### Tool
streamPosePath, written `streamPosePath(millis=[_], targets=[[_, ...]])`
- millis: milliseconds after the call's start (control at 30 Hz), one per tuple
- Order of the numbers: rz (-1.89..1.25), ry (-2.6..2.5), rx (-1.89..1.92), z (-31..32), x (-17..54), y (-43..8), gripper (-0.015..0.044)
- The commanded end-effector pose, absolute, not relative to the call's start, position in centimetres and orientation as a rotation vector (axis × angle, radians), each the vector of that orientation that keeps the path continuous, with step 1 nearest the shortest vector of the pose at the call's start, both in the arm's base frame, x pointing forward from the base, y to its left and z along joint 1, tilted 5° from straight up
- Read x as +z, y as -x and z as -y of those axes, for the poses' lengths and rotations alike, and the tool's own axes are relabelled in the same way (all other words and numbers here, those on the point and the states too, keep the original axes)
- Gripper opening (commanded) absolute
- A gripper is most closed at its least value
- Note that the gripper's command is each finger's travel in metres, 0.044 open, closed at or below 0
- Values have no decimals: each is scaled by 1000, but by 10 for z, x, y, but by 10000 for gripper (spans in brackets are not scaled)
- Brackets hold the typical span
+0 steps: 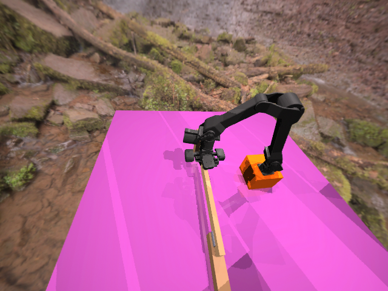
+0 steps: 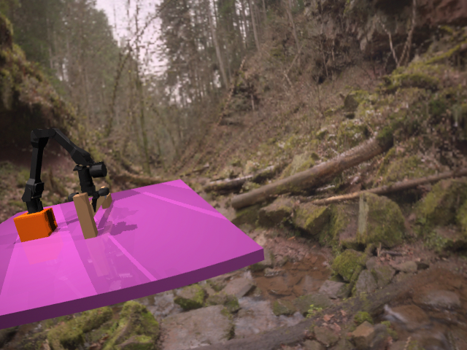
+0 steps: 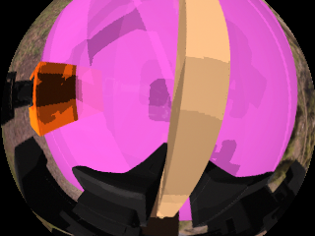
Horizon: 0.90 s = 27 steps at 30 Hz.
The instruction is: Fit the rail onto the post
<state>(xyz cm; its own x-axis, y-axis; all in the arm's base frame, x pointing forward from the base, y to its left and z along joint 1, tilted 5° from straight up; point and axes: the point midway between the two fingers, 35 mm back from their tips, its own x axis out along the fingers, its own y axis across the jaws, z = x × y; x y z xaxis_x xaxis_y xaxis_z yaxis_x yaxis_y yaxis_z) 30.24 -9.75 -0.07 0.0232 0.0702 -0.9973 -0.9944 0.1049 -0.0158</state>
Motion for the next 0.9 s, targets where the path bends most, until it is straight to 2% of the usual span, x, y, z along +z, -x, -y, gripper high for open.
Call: streamPosePath(millis=[0,867], targets=[[-1172,1103,1134,99,9,-307,0],[-1172,1103,1135,98,4,-306,0]])
